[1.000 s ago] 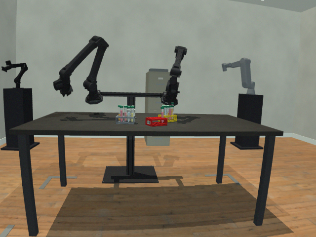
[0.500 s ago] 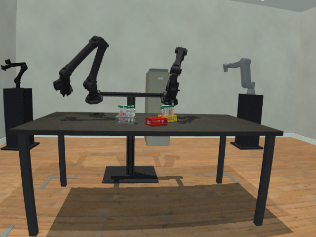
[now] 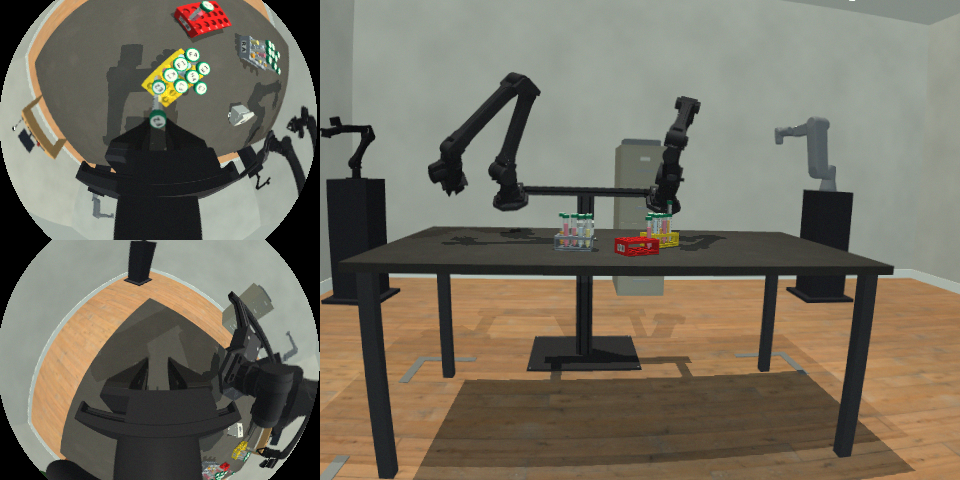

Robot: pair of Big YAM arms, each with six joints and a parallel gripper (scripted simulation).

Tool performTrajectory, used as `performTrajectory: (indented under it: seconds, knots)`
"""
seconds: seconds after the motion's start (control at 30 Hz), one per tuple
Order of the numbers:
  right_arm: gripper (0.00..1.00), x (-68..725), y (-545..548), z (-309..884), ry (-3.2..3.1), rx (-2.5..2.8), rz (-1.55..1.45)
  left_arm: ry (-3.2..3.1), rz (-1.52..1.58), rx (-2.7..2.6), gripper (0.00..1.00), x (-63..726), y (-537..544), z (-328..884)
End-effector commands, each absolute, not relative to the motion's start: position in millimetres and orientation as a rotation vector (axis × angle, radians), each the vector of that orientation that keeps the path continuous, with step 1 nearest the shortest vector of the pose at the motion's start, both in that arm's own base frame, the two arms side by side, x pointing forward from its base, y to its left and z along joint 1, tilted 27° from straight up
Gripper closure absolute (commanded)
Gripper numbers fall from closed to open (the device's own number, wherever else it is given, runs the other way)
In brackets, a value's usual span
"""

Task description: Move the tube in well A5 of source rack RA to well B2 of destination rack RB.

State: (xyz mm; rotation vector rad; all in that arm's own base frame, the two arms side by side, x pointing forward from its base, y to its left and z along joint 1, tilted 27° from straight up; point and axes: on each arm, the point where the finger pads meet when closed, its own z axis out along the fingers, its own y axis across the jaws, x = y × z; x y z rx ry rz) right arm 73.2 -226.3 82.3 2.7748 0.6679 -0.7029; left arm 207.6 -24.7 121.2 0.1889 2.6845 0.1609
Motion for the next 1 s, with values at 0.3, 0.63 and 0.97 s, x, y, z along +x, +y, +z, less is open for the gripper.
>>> performTrajectory:
  seconds: [0.3, 0.63, 0.97]
  knots:
    - [0.7, 77, -232, 88, 0.657, 2.764, -0.689, 2.62, 0.136, 0.177, 1.0, 213, -32, 164]
    - [0.7, 77, -232, 88, 0.657, 2.764, -0.689, 2.619, 0.135, 0.177, 1.0, 209, -33, 175]
    - [0.7, 77, -232, 88, 0.657, 2.764, -0.689, 2.656, 0.149, 0.185, 1.0, 193, -34, 153]
